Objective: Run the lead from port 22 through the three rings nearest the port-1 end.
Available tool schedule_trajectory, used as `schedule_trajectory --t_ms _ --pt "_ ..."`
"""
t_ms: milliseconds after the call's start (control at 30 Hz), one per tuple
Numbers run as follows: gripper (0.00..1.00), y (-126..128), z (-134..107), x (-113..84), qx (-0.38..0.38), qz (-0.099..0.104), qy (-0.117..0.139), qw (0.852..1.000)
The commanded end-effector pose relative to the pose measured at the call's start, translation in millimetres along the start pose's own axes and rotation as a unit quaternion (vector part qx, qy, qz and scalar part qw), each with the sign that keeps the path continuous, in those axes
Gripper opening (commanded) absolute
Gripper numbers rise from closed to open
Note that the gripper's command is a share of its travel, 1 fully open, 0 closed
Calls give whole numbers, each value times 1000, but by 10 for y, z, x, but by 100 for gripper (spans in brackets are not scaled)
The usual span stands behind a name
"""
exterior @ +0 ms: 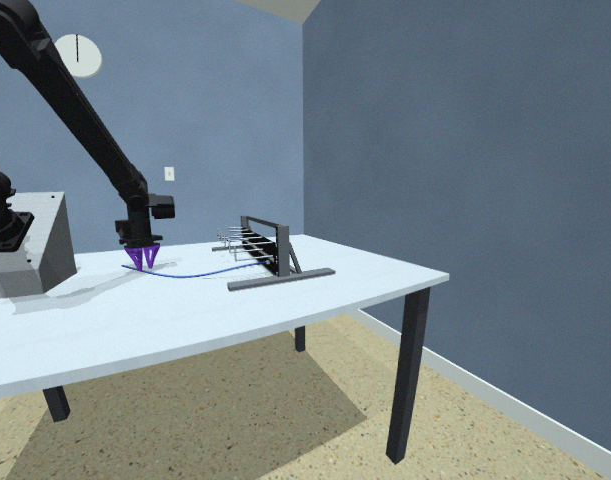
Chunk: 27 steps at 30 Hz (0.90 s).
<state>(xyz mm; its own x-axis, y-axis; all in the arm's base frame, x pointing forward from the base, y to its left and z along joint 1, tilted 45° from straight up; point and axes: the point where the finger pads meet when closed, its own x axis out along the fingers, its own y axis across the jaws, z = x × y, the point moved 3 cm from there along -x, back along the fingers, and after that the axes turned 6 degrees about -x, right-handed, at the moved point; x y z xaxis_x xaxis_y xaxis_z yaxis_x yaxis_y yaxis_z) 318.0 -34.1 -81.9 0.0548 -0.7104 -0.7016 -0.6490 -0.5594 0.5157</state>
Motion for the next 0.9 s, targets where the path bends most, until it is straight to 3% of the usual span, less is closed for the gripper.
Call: schedule_trajectory --t_ms 0,867 --pt "32 -38 -76 22 9 -4 2 1000" --pt "32 -53 -69 72 13 -4 3 1000"
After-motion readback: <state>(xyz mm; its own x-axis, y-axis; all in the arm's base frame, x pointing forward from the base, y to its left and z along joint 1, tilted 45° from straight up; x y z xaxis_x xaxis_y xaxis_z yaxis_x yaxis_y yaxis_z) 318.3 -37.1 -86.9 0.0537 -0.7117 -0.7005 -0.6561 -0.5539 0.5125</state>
